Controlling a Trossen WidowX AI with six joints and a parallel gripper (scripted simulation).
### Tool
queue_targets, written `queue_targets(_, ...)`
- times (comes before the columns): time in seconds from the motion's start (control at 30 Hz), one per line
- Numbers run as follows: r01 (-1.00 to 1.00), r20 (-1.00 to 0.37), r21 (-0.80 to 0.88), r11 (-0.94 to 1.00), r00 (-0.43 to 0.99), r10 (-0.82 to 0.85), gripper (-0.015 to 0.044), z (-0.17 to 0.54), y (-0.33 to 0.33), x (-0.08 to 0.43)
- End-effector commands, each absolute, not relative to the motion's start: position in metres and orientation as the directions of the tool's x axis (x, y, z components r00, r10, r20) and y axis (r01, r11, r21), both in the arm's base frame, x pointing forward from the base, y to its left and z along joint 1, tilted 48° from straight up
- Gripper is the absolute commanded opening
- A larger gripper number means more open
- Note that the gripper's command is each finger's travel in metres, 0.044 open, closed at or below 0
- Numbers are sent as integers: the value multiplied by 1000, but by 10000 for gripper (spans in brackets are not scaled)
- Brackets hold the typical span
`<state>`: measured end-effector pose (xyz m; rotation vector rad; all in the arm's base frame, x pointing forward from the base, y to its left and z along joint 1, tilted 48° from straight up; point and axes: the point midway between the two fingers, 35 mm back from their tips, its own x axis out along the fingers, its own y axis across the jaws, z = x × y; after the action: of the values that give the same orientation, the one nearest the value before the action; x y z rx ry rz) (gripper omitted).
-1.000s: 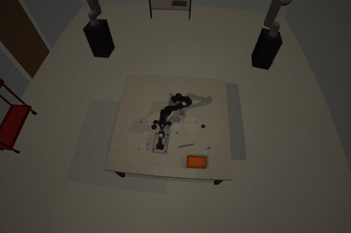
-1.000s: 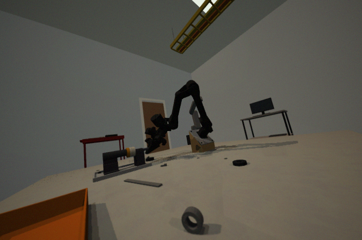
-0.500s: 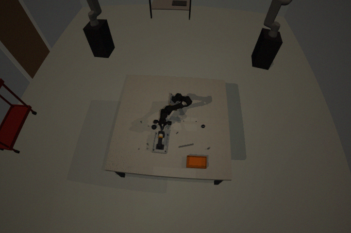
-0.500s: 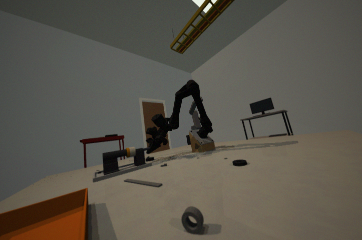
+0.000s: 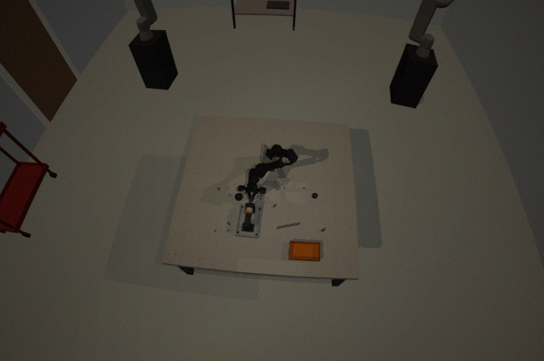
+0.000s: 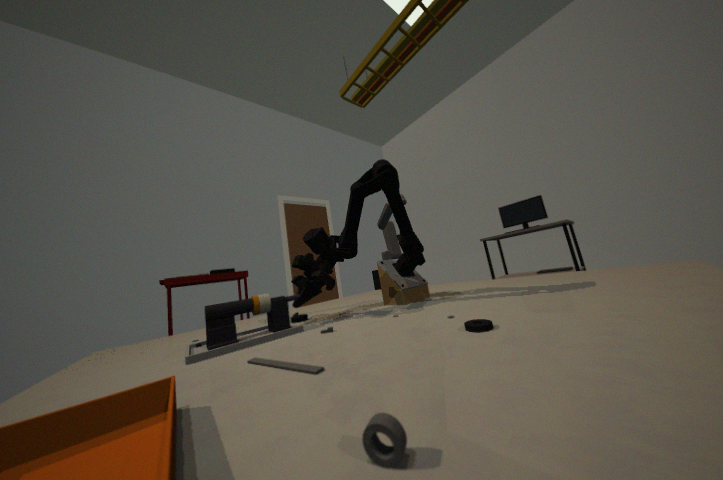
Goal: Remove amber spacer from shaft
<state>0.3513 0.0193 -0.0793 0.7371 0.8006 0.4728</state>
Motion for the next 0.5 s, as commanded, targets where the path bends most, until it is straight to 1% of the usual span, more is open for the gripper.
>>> queue_targets(0.0, -110, -471, 743, 660, 616, 632, 0, -79, 19, 350)
queue_targets(0.47, -109, -471, 743, 660, 616, 632, 0, -79, 19, 349)
